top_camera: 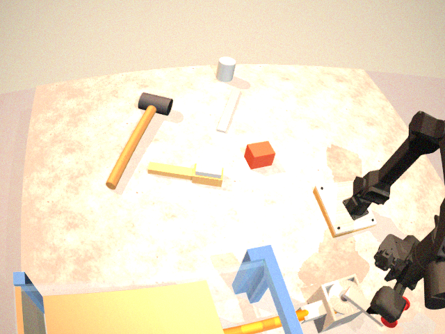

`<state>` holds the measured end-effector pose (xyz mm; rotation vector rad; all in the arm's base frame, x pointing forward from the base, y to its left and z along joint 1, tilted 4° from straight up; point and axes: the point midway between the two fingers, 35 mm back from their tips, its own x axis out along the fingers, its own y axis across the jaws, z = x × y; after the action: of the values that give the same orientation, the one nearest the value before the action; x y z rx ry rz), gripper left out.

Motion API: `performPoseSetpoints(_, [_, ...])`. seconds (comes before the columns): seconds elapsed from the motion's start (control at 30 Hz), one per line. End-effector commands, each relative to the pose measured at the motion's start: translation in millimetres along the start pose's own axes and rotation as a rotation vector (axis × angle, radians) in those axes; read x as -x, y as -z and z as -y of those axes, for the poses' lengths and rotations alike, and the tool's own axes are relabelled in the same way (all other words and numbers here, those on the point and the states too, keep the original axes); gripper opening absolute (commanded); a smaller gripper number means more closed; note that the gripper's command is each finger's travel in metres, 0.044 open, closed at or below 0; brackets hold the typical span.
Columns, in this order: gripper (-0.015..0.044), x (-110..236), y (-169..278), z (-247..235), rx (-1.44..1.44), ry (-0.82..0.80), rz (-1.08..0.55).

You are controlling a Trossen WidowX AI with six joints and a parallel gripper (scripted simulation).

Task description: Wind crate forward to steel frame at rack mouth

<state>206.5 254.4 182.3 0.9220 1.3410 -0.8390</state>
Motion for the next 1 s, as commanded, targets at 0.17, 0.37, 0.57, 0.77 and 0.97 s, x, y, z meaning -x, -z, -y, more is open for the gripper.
performPoseSetpoints(0.17, [0.0440, 6, -2, -3, -0.003, 0.077, -0.085])
performPoseSetpoints(0.37, [0.0440, -7, 0, -4, -0.004, 0.076, -0.085])
performPoseSetpoints(0.57, [0.0440, -30, 2, -2, -0.004, 0.077, -0.085])
performPoseSetpoints(0.77, [0.0440, -43, 3, -1, -0.004, 0.077, -0.085])
performPoseSetpoints(0.97, [0.0440, -50, 4, 0, -0.004, 0.077, -0.085])
